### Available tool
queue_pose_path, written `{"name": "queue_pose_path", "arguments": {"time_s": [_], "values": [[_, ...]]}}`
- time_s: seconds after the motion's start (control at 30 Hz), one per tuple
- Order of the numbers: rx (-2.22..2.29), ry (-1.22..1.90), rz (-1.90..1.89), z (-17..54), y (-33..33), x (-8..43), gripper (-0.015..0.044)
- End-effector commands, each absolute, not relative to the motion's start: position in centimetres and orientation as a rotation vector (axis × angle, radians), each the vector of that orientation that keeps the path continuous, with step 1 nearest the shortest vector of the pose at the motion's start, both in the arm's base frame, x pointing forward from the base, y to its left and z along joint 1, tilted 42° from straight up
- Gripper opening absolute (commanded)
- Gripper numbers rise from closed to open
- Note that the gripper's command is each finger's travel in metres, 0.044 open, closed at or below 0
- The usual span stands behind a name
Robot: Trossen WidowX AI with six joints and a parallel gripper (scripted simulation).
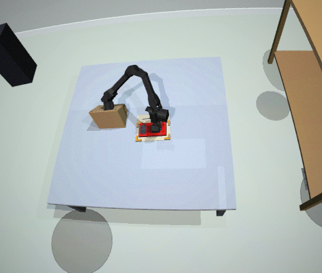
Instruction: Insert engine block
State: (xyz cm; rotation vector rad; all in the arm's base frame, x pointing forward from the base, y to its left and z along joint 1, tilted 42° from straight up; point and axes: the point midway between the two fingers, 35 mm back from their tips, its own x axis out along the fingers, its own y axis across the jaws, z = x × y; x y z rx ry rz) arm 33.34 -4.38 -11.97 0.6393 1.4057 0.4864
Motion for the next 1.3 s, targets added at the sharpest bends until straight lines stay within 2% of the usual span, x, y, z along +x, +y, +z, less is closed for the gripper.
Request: {"name": "queue_pose_path", "arguments": {"time_s": [0.0, 1.27], "values": [[0.613, 1.398, 0.505, -12.08, -4.31, 33.32, 0.016], [0.646, 1.411, 0.479, -12.64, -3.84, 33.41, 0.016]]}}
